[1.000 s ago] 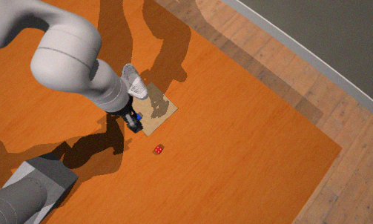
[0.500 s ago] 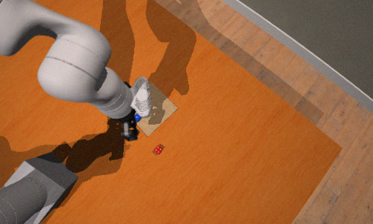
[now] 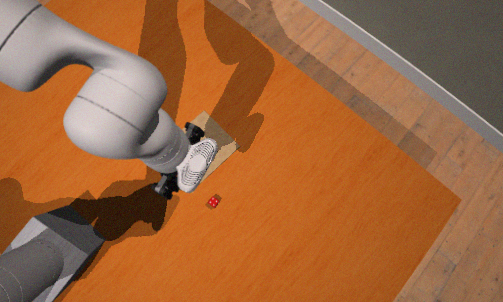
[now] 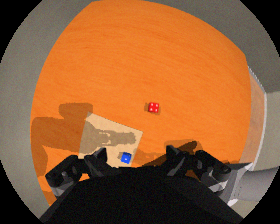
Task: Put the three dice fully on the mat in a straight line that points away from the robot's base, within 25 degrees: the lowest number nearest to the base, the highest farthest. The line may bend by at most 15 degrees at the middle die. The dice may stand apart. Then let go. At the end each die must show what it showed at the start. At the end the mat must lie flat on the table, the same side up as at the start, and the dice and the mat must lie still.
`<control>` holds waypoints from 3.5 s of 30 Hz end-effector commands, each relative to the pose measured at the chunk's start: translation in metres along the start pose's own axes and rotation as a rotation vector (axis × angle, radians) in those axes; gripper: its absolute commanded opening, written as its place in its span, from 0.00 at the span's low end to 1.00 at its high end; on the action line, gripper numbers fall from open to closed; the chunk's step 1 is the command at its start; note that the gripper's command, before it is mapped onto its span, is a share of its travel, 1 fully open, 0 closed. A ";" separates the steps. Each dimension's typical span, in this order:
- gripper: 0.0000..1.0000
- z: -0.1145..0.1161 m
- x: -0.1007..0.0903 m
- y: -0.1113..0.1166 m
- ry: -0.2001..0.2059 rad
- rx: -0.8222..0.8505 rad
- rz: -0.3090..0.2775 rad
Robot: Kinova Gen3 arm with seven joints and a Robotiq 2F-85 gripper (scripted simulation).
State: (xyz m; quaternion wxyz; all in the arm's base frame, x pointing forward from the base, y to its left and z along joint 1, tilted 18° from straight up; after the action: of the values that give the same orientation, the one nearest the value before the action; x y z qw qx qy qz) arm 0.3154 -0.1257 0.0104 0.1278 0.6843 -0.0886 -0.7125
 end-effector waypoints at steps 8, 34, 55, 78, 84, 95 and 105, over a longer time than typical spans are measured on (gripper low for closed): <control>1.00 0.009 0.004 0.017 -0.006 0.355 0.002; 1.00 0.028 0.008 0.055 0.007 1.313 0.003; 1.00 0.036 0.009 0.070 0.019 1.695 0.001; 0.35 0.037 0.009 0.072 0.021 1.755 0.001; 0.35 0.037 0.009 0.072 0.021 1.755 0.001; 0.35 0.037 0.009 0.072 0.021 1.755 0.001; 0.35 0.037 0.009 0.072 0.021 1.755 0.001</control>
State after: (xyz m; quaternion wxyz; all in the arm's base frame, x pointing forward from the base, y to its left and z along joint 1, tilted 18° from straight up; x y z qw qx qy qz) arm 0.2823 -0.1989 0.0249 -0.4433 0.5419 -0.6039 -0.3809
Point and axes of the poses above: the point where the finger pads meet when closed, its own x axis out along the fingers, its own z axis across the jaws, y = z × x, the point moved 1 cm from there along -x, back along the fingers, and after that the axes turned 5 degrees about x, right-handed, at the moved point
